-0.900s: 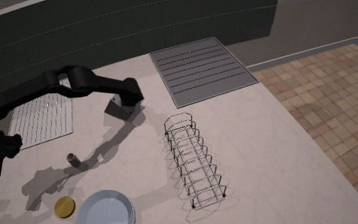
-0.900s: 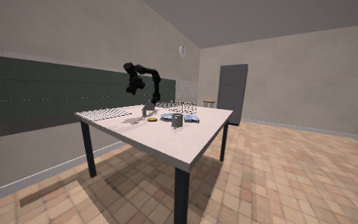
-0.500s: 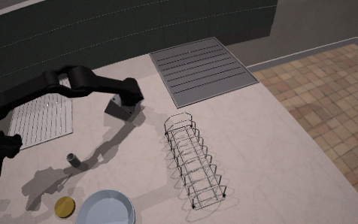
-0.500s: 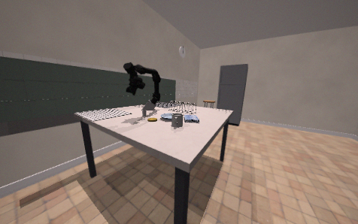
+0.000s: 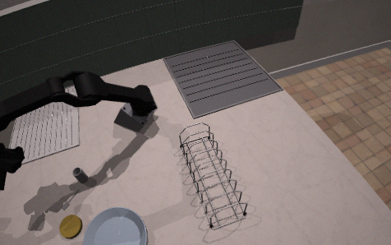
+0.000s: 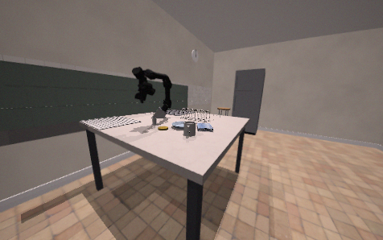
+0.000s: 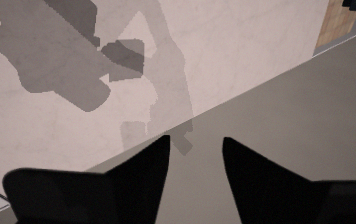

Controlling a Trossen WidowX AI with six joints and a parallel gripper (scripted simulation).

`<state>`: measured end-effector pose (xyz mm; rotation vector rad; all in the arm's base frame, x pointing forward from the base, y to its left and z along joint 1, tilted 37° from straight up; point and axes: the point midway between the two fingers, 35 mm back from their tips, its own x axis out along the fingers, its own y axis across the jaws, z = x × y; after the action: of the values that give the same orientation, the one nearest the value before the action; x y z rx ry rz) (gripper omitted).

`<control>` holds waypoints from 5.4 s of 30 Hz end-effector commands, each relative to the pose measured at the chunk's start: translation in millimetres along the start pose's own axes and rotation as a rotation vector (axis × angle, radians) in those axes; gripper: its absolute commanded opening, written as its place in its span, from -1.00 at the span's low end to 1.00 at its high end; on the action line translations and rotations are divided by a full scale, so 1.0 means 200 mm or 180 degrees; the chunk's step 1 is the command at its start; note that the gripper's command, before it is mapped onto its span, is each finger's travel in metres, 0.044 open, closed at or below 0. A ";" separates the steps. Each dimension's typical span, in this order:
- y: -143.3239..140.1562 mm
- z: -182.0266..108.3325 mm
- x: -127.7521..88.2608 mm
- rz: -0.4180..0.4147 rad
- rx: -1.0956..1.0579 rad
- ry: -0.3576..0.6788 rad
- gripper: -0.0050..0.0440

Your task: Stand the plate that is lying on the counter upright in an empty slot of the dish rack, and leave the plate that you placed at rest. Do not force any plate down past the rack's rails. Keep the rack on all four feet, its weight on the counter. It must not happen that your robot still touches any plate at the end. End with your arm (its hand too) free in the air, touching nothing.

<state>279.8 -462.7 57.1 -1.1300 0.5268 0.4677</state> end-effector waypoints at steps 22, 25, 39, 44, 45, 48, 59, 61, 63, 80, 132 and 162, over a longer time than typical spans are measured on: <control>-0.02 0.25 0.09 -0.0112 0.2133 -0.0330 1.00; -0.02 0.26 0.09 -0.0110 0.2242 -0.0350 1.00; 0.01 0.46 0.13 -0.0014 0.3733 -0.0643 1.00; 0.02 0.50 0.14 0.0028 0.4058 -0.0707 1.00; 0.02 0.52 0.14 0.0044 0.4166 -0.0728 1.00; 0.03 0.56 0.15 0.0097 0.4489 -0.0792 1.00; 0.06 0.69 0.16 0.0292 0.5392 -0.0961 1.00; 0.07 0.73 0.16 0.0349 0.5605 -0.0998 1.00; 0.08 0.76 0.16 0.0409 0.5817 -0.1034 1.00; 0.17 0.99 0.16 0.0950 0.7280 -0.1217 1.00; 0.40 1.31 0.26 0.1976 0.9110 -0.1153 -0.43; 0.48 1.35 0.38 0.1982 0.9111 -0.1178 -0.43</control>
<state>325.8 -171.2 33.4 1.8438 0.5731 0.0427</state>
